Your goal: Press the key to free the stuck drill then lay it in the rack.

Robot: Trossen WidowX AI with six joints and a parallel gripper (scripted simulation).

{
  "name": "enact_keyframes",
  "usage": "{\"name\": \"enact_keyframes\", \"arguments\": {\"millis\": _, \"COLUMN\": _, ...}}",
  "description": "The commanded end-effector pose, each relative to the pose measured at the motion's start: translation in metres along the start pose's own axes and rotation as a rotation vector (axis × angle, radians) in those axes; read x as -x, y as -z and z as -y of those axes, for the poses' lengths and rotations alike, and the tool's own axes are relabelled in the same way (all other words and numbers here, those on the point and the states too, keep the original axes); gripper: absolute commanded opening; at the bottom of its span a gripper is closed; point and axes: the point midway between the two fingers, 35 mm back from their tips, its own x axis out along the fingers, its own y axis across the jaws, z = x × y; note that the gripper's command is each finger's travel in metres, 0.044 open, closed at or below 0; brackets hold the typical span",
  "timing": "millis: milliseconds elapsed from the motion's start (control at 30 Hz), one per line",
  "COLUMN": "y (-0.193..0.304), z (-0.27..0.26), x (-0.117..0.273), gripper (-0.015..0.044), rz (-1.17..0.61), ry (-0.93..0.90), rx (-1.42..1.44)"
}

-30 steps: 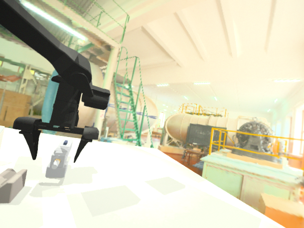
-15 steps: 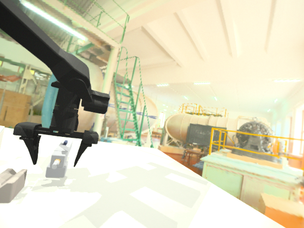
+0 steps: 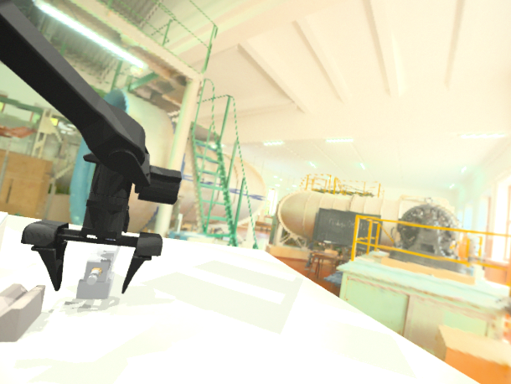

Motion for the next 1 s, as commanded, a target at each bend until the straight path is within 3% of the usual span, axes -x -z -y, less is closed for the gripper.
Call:
{"name": "enact_keyframes", "arguments": {"millis": 0, "y": -0.0012, "z": -0.0012, "x": -0.0085, "gripper": 0.0440, "rz": -0.006, "ry": -0.002, "rx": 0.006}}
{"name": "enact_keyframes", "arguments": {"millis": 200, "y": -0.0025, "z": -0.0018, "x": -0.0137, "gripper": 0.0440, "rz": -0.007, "ry": -0.002, "rx": 0.006}}
{"name": "enact_keyframes", "arguments": {"millis": 767, "y": -0.0024, "z": -0.0011, "x": -0.0100, "gripper": 0.0000, "rz": -0.001, "ry": -0.002, "rx": 0.000}}
{"name": "enact_keyframes", "arguments": {"millis": 967, "y": -0.0024, "z": -0.0011, "x": -0.0100, "gripper": 0.0000, "rz": -0.001, "ry": -0.002, "rx": 0.000}}
